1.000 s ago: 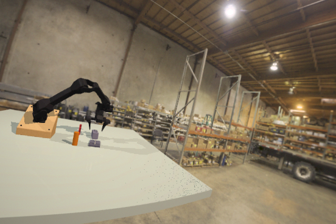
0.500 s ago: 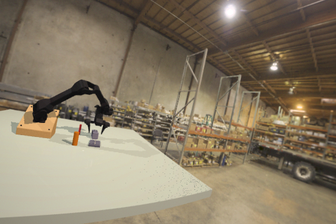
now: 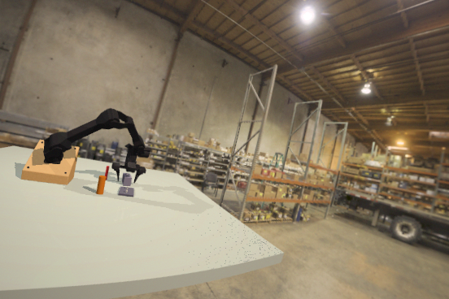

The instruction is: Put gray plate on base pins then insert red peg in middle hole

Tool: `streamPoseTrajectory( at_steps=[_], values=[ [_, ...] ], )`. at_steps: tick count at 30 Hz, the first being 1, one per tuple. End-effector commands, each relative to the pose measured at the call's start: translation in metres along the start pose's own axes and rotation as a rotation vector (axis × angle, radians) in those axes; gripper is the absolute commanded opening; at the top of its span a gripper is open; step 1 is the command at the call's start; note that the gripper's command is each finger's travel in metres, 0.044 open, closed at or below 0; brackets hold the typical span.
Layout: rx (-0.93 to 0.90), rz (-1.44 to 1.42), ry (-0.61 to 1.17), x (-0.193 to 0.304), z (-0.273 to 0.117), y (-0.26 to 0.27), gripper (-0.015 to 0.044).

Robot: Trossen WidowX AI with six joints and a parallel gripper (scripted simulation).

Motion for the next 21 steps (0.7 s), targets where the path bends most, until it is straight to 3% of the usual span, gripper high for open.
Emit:
streamPoseTrajectory(
  at_steps=[1, 11, 21],
  values=[
    [-0.001, -0.006, -0.004, 0.0003, 0.0016, -0.0012, 0.0361],
    [-0.001, -0.006, -0.004, 0.0003, 0.0016, -0.0012, 0.0099],
    [-0.001, -0.006, -0.004, 0.0003, 0.0016, -0.0012, 0.0032]
  ],
)
Point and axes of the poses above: the point midway between the two fingers, 35 mm back from their tips, its own z axis out along the fingers, its own y axis across the jaws, x = y × z, the point moved 4 cm from there along -z, back along the fingers, and after that the axes turned 3 degrees about -z, right-handed, at the moved point
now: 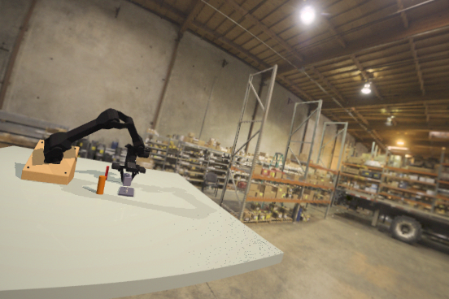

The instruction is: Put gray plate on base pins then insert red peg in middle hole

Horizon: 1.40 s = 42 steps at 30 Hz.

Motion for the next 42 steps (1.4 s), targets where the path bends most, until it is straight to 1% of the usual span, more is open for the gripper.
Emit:
streamPoseTrajectory(
  at_steps=[1, 5, 10, 42],
  values=[
    [-0.001, -0.003, -0.002, 0.0, 0.0, 0.0, 0.0025],
    [-0.001, -0.003, -0.002, 0.0, 0.0, 0.0, 0.0],
    [-0.001, -0.004, -0.002, 0.0, -0.002, 0.0, 0.0],
    [-0.005, -0.003, 0.007, 0.009, -0.099, 0.006, 0.0]
  ],
)
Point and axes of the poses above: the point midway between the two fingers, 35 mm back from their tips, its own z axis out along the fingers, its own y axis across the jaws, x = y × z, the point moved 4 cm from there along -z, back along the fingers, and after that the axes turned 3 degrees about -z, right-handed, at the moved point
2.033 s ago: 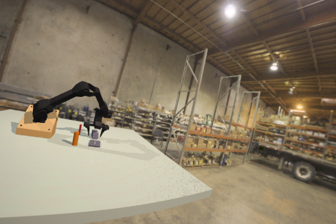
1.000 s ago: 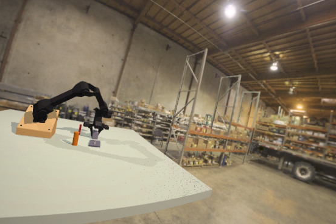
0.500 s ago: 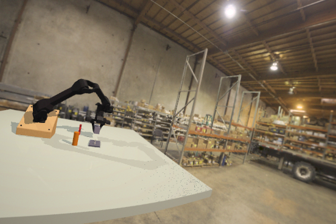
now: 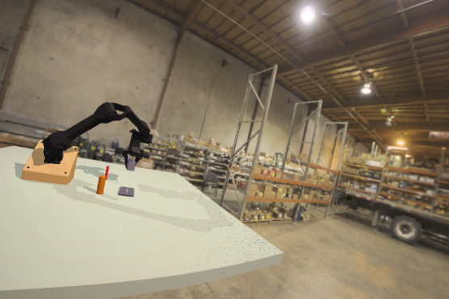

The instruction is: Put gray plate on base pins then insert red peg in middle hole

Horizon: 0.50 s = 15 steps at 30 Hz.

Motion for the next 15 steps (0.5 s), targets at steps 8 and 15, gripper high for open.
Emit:
streamPoseTrajectory(
  at_steps=[8, 15],
  values=[
    [0.0, 0.003, 0.003, 0.001, -0.036, -0.003, 0.0],
    [0.001, 0.004, 0.002, -0.001, -0.046, -0.005, 0.0]
  ],
)
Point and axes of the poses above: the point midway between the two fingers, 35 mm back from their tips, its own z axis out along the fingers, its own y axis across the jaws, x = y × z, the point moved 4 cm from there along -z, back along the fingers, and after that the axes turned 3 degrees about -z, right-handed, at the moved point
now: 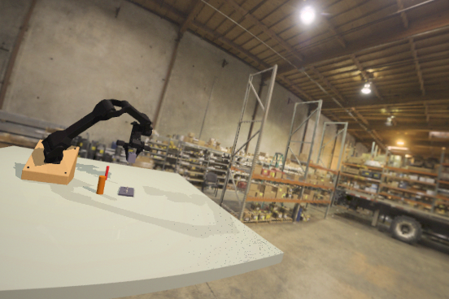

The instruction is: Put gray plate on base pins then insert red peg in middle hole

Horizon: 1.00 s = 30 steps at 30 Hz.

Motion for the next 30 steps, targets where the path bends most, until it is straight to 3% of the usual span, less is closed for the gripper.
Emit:
streamPoseTrajectory(
  at_steps=[1, 30],
  values=[
    [0.002, 0.01, 0.005, -0.005, -0.001, 0.001, 0.0],
    [-0.003, 0.088, 0.017, -0.091, 0.041, 0.002, 0.0]
  ],
)
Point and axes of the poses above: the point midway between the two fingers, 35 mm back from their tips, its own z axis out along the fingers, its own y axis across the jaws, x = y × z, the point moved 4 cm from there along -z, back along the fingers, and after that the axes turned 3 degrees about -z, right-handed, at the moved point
